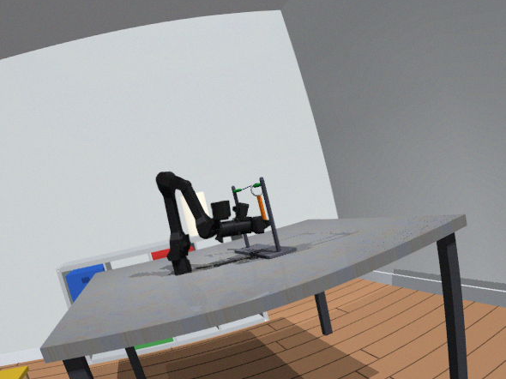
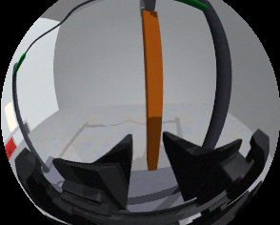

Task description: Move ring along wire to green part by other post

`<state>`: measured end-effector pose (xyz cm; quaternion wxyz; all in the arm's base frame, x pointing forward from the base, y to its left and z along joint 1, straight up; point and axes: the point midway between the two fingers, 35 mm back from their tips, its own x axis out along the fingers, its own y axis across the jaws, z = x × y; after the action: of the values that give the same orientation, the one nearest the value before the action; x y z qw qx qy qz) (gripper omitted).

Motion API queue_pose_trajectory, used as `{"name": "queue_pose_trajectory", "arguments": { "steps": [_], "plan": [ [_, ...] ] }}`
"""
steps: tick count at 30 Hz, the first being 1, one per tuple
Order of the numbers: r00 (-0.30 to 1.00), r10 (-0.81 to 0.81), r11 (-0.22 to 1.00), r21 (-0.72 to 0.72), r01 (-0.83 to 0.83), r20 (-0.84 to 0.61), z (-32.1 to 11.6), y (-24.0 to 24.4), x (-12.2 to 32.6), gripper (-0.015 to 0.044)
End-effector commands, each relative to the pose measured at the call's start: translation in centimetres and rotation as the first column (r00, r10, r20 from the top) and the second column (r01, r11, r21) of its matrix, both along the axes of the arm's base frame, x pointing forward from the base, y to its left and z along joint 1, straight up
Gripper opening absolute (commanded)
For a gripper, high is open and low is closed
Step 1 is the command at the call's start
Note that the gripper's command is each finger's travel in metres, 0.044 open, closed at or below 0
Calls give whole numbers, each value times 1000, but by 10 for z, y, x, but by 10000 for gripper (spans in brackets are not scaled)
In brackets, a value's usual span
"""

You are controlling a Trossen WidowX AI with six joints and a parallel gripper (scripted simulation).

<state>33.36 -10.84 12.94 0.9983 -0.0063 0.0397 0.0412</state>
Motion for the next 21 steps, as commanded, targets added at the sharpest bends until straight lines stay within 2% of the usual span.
{"name": "queue_pose_trajectory", "arguments": {
  "steps": [1, 21],
  "plan": [
    [1000, -4, 1000, -3, 4, 10, 2, 0, 7, 160],
    [1000, -4, 1000, -3, 4, 11, 2, 1, 11, 160]
  ]
}}
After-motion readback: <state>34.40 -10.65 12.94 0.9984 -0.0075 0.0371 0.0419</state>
